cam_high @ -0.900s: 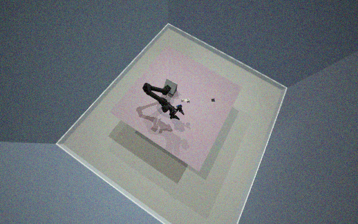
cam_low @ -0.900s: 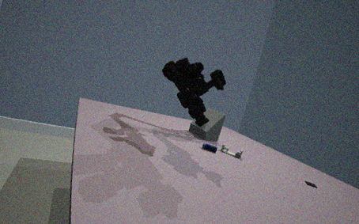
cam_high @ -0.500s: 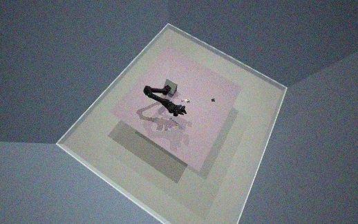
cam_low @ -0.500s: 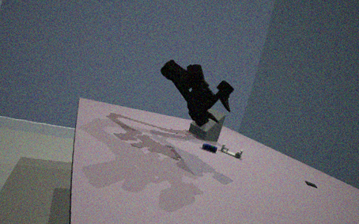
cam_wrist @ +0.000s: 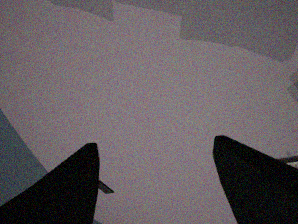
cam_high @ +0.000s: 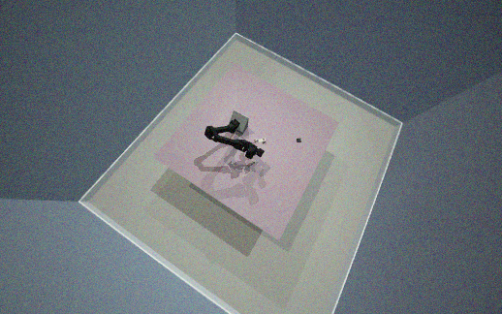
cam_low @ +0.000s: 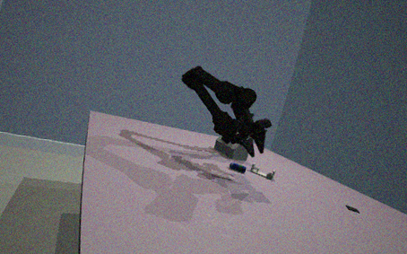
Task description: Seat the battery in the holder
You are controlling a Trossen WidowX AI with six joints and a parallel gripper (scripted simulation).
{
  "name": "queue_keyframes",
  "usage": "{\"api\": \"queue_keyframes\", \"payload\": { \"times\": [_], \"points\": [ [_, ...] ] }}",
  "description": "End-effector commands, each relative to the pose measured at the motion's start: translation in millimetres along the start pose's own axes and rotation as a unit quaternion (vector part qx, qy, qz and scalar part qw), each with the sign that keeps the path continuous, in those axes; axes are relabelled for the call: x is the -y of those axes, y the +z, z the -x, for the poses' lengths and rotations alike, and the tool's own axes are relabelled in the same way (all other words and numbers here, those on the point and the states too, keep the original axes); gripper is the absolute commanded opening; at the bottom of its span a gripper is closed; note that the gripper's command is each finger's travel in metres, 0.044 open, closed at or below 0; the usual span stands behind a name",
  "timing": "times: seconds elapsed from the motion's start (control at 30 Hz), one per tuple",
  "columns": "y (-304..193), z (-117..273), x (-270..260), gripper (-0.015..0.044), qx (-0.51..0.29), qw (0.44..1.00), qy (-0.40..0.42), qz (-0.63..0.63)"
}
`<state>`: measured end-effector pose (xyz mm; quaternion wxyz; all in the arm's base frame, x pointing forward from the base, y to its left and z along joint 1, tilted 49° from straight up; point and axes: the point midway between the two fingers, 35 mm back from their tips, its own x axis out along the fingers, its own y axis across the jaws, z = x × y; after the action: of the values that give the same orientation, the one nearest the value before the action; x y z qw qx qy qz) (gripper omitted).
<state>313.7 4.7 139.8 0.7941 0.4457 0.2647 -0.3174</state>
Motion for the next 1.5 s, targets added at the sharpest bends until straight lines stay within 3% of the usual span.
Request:
{"api": "queue_keyframes", "payload": {
  "times": [0.0, 0.33, 1.47],
  "points": [
    [-17, -6, 67, 0.0249, 0.143, 0.949, -0.194, -0.205],
    [-12, 5, 87, 0.0249, 0.269, 0.893, -0.203, -0.297],
    [-4, -15, 99, 0.0249, 0.269, 0.893, -0.203, -0.298]
  ]
}}
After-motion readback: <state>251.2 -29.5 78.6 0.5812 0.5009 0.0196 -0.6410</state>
